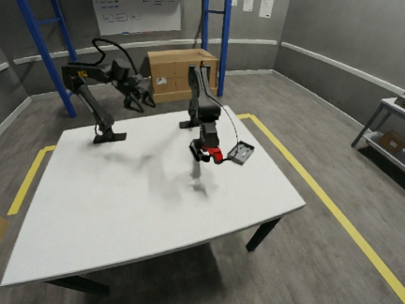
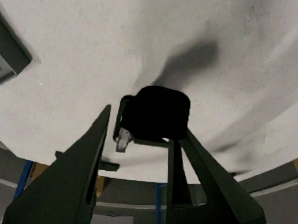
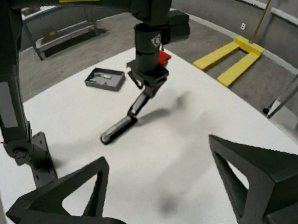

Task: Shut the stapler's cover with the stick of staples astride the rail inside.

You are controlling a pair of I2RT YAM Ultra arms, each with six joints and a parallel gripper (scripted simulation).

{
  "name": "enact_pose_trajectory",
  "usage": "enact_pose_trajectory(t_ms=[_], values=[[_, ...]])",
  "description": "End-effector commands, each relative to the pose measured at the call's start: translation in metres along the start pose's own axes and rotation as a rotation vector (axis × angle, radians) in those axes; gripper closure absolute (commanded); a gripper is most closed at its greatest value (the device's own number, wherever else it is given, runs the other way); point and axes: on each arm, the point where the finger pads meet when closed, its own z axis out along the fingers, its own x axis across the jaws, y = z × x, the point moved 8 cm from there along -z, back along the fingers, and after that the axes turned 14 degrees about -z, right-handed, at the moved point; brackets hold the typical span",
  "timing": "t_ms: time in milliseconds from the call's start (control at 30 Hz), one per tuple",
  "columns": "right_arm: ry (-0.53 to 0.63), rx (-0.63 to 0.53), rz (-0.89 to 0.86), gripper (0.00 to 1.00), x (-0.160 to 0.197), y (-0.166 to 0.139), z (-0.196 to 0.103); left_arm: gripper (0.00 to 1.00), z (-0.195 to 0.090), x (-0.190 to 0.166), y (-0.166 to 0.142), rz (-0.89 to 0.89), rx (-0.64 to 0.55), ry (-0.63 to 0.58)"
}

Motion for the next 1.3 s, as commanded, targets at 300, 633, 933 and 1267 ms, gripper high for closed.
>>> enact_pose_trajectory(t_ms=[300, 633, 933, 1267], values=[[-0.016, -0.042, -0.003, 0.0, -0.004, 0.005, -0.009, 0.5, -0.004, 0.0, 0.007, -0.008, -0.065, -0.028], [-0.016, -0.042, -0.003, 0.0, -0.004, 0.005, -0.009, 0.63, -0.004, 0.0, 0.007, -0.008, -0.065, -0.028], [-0.016, -0.042, -0.003, 0.0, -0.004, 0.005, -0.009, 0.74, -0.008, 0.0, 0.005, -0.007, -0.074, -0.029], [-0.016, -0.042, -0.003, 0.0, -0.004, 0.005, -0.009, 1.0, -0.007, 0.0, -0.005, -0.005, -0.111, -0.033]])
